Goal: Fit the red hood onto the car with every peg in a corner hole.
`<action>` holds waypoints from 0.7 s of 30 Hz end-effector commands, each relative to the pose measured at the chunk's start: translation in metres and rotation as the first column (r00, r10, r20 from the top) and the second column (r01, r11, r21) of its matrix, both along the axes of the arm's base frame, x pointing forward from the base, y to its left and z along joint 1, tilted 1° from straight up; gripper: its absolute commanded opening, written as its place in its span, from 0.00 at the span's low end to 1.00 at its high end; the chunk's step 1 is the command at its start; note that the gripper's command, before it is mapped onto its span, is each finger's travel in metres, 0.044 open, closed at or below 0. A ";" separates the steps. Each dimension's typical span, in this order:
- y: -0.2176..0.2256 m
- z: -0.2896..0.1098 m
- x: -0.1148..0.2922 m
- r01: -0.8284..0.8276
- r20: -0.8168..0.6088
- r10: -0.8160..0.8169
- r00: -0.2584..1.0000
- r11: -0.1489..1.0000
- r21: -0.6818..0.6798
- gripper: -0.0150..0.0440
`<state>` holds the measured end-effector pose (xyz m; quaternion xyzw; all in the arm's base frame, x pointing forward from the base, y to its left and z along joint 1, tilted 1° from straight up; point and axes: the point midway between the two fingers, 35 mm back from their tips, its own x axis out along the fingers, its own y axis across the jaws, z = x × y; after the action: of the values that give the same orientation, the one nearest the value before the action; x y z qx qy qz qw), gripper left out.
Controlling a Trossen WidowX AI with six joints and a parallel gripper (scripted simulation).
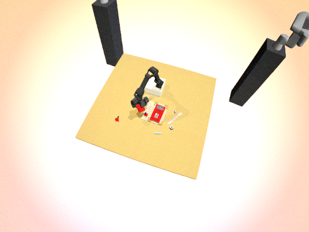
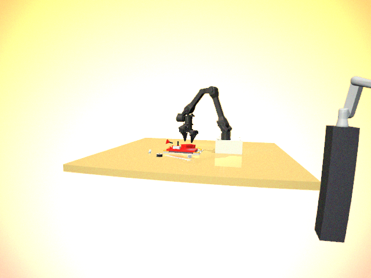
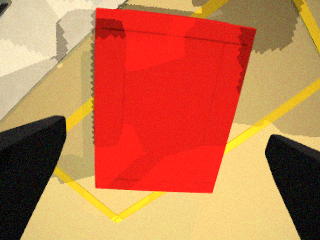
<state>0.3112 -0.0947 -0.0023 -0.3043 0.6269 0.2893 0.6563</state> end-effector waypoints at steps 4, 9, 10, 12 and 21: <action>0.001 -0.006 -0.001 0.003 -0.004 -0.003 1.000 1.000 0.004 1.00; 0.001 -0.010 -0.001 0.003 -0.004 -0.003 1.000 1.000 0.004 1.00; 0.001 -0.011 -0.001 0.003 -0.004 -0.003 1.000 1.000 0.004 1.00; 0.001 -0.012 -0.001 0.003 -0.004 -0.003 1.000 1.000 0.004 1.00; 0.001 -0.017 -0.001 0.003 -0.004 -0.003 1.000 1.000 0.004 1.00</action>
<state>0.3116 -0.0943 -0.0169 -0.3040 0.6271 0.2895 0.6561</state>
